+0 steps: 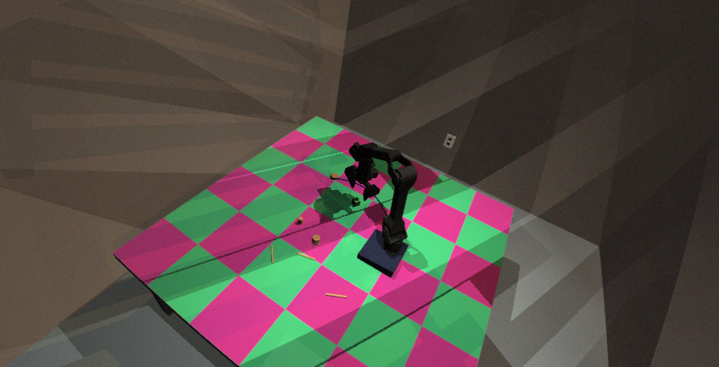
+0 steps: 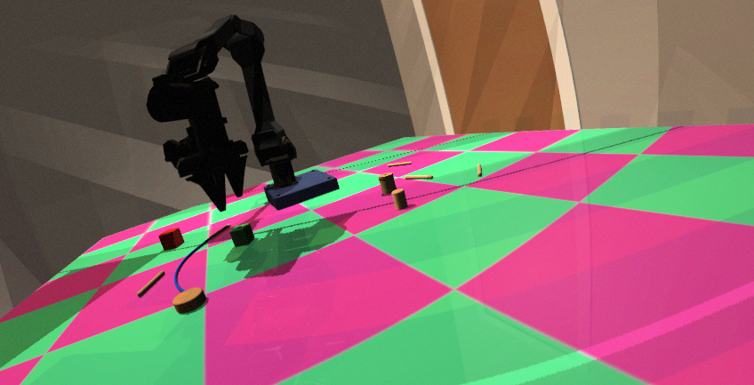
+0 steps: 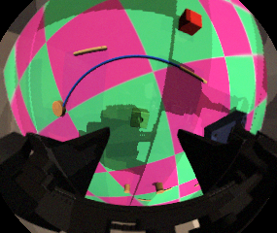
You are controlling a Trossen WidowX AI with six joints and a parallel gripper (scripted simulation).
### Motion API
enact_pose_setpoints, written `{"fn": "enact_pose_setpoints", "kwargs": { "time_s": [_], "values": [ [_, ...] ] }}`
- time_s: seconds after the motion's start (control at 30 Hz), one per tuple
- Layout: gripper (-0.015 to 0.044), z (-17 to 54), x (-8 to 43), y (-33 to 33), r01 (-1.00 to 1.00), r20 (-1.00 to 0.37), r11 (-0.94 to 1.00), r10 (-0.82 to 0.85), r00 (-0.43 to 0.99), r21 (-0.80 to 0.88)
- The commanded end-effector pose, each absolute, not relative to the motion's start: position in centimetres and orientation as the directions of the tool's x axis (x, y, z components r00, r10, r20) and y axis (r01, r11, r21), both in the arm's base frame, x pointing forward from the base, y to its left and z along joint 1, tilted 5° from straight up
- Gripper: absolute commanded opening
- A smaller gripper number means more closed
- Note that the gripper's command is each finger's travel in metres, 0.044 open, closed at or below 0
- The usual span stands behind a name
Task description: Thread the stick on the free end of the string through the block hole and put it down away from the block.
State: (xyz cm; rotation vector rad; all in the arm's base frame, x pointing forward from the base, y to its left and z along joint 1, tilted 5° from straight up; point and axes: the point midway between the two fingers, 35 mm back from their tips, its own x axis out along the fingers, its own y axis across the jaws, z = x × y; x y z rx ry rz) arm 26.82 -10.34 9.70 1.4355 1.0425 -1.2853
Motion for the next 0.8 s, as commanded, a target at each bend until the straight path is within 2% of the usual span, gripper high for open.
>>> {"fn": "enact_pose_setpoints", "kwargs": {
  "time_s": [0.0,0.17,0.43,0.77],
  "values": [
    [0.0440,10.10,27.13,-10.51,0.935,-0.994,-0.342,0.008,0.106,0.097],
    [0.0440,10.10,27.13,-10.51,0.935,-0.994,-0.342,0.008,0.106,0.097],
    [0.0236,10.10,27.13,-10.51,0.935,-0.994,-0.342,0.008,0.106,0.097],
    [0.0236,10.02,27.15,-10.51,0.935,-0.994,-0.342,0.008,0.106,0.097]
  ]
}}
